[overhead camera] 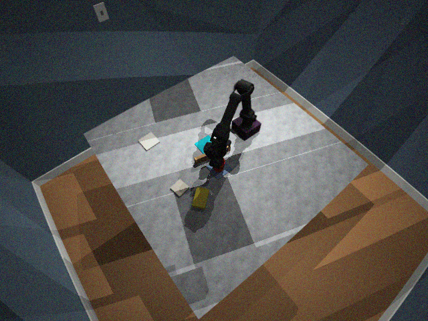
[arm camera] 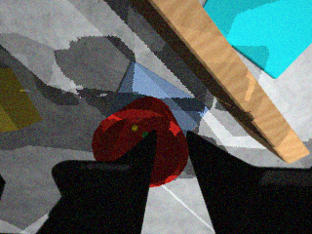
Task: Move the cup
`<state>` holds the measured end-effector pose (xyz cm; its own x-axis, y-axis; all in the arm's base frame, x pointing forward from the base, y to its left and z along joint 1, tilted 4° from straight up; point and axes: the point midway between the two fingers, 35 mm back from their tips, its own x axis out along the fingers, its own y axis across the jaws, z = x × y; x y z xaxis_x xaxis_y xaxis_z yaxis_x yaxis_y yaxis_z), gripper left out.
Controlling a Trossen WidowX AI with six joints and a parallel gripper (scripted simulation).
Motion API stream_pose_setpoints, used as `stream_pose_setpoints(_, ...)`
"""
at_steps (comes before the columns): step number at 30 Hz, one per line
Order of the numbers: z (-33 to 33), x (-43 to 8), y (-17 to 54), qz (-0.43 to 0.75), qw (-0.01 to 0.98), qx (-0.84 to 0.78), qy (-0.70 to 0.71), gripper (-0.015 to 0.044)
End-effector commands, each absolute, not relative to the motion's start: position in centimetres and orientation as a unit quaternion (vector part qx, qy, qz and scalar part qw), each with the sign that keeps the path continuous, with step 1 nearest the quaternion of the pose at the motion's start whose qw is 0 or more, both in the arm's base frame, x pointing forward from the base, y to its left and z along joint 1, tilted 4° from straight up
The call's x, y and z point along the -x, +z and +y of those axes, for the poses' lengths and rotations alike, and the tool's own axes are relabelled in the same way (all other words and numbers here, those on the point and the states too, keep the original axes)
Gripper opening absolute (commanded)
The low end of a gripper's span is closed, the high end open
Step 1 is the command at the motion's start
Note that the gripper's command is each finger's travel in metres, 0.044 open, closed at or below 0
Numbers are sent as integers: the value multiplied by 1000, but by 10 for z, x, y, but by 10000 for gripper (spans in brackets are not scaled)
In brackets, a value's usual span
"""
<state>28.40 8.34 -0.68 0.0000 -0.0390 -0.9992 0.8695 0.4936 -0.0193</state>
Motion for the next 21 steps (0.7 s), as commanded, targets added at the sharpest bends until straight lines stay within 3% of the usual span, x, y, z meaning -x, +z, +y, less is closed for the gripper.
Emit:
stream_pose_setpoints(1, 81, -279, -16, 608, 615, -337, -372, 148)
stream_pose_setpoints(13, 81, -279, -17, 608, 615, -337, -372, 148)
stream_pose_setpoints(17, 82, -281, -15, 606, 615, -341, -371, 43)
stream_pose_setpoints(21, 82, -281, -15, 606, 615, -341, -371, 16)
